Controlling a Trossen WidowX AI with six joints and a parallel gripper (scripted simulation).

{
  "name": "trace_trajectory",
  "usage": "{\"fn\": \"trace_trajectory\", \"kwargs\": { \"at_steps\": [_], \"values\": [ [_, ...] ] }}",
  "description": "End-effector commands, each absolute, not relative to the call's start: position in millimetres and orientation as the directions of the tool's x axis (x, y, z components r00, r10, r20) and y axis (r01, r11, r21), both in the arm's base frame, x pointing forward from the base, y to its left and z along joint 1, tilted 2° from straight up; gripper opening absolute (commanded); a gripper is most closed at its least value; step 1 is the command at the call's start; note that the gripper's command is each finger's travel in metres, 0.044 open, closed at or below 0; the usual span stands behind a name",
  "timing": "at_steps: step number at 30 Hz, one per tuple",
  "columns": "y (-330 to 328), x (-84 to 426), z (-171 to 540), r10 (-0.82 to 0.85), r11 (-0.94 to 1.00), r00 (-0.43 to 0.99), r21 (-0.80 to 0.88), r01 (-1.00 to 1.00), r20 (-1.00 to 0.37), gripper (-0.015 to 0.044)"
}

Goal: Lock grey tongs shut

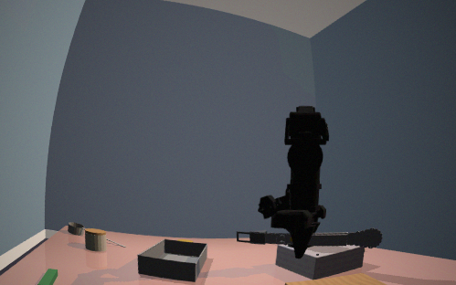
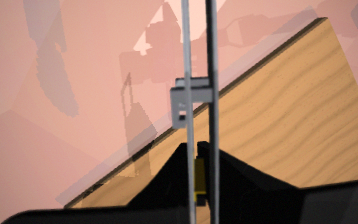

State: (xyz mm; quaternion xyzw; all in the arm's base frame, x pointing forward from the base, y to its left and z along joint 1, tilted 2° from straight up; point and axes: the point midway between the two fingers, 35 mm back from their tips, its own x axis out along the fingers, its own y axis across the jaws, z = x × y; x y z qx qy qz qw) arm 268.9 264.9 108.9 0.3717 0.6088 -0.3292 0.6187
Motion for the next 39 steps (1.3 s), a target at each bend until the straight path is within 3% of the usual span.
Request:
{"fn": "trace_trajectory", "kwargs": {
  "at_steps": [1, 21, 32, 39],
  "values": [
    [282.1, 248.9, 110.0, 0.045, 0.484, 0.049, 0.065, 0.872, -0.998, -0.0150],
    [346.3, 144.0, 109.4, 0.053, 0.321, 0.041, 0.056, 0.945, -0.998, -0.0150],
    [346.9, 143.1, 109.2, 0.056, 0.318, 0.039, 0.055, 0.947, -0.998, -0.0150],
    [352.0, 146.5, 102.7, 0.168, 0.283, -0.017, 0.032, 0.959, -0.986, -0.0150]
  ]
}}
